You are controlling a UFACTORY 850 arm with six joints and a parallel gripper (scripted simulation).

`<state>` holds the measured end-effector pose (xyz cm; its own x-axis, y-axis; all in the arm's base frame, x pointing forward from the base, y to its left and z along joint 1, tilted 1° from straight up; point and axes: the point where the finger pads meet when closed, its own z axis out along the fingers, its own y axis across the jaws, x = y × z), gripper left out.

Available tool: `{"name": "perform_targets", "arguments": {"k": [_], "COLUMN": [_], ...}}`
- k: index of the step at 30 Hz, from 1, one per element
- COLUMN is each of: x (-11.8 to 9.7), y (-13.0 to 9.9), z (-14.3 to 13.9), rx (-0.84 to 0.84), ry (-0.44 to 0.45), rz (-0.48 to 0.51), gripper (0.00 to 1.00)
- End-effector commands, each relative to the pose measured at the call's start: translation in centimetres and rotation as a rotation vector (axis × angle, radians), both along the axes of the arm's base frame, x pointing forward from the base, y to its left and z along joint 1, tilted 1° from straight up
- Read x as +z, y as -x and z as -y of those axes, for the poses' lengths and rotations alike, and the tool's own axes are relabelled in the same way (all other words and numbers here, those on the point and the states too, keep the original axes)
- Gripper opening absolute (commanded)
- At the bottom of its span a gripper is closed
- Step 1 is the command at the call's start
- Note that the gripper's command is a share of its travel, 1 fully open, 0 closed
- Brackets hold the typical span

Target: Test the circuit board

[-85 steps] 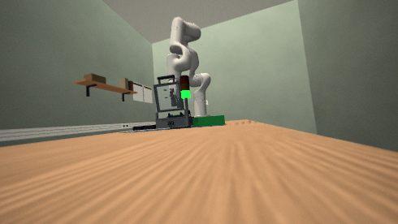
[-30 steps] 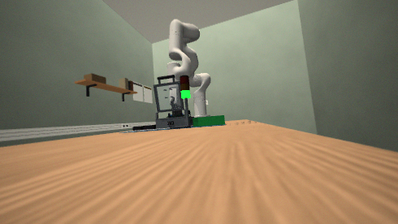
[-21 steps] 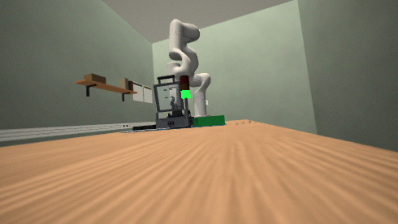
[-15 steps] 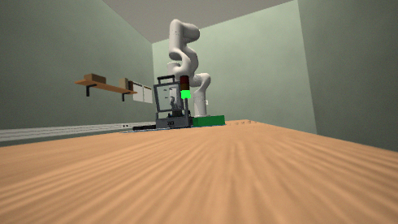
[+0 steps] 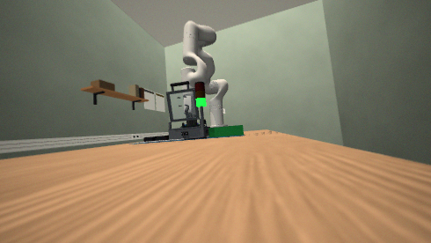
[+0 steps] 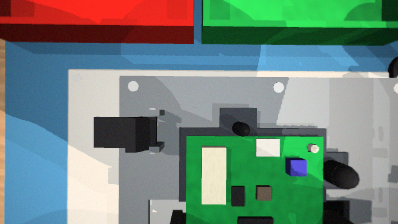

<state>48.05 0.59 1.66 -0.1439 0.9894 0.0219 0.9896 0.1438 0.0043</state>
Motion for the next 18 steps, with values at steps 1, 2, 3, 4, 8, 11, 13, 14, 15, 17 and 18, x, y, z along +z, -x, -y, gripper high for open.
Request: {"name": "perform_targets", "arguments": {"k": [1,2,3,4,8,11,13,14,15,17,18], "x": [0.05,0.05,0.05,0.05,0.05,0.05,0.05,0.05,0.05,0.05,0.05], "y": [-0.07,-0.07,-0.07,-0.07,-0.07,-0.07,-0.07,-0.07,-0.07,-0.07,-0.07], "z": [0.00,0.00,0.00,0.00,0.00,0.00,0.00,0.00,0.00,0.00,0.00], "rx": [0.000,0.000,0.000,0.000,0.000,0.000,0.000,0.000,0.000,0.000,0.000], "ry": [0.000,0.000,0.000,0.000,0.000,0.000,0.000,0.000,0.000,0.000,0.000], "rz": [0.001,0.001,0.001,0.001,0.001,0.001,0.001,0.001,0.001,0.001,0.001], "gripper": [0.82,0.82,0.82,0.82,0.79,0.79,0.79,0.79,0.79,0.79,0.79]}}
